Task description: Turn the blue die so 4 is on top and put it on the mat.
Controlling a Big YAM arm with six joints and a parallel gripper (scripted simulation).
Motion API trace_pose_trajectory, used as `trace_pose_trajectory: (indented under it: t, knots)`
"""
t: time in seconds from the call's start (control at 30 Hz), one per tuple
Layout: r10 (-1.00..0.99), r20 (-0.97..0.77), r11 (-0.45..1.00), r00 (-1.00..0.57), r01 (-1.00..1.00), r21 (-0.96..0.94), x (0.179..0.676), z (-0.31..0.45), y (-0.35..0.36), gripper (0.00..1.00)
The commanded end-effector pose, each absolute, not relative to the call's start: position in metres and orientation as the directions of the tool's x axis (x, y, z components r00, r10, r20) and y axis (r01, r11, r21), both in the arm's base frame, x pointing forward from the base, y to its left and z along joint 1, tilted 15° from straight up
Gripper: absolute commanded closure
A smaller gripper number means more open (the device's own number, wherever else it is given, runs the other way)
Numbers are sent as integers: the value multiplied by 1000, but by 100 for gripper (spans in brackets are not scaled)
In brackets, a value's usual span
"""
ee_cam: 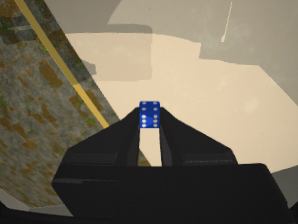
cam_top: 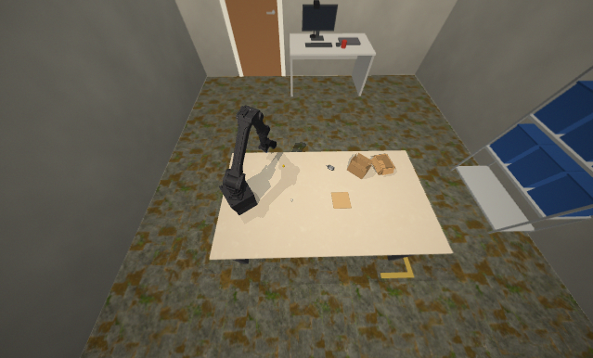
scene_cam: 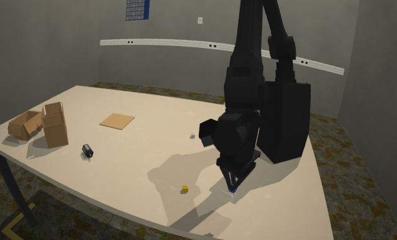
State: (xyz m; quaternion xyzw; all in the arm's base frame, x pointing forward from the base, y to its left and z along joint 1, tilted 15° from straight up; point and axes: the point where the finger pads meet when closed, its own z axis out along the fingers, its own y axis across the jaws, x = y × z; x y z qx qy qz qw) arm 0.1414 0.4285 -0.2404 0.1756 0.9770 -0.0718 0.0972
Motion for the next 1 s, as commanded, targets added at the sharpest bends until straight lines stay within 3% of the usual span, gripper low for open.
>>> trace_pose_trajectory:
  t: [0.0,0.27,0.57,0.97]
  knots:
    - [340,-223,910,-914,380,-167,137,-255,402,89]
    - [343,-222,912,-913,380,-156,138,-256,404,89]
    - [307,-203,931,-930,338,-137,189,-247,436,89]
    - [181,-164,969,-970,204,-139,394,-213,436,89]
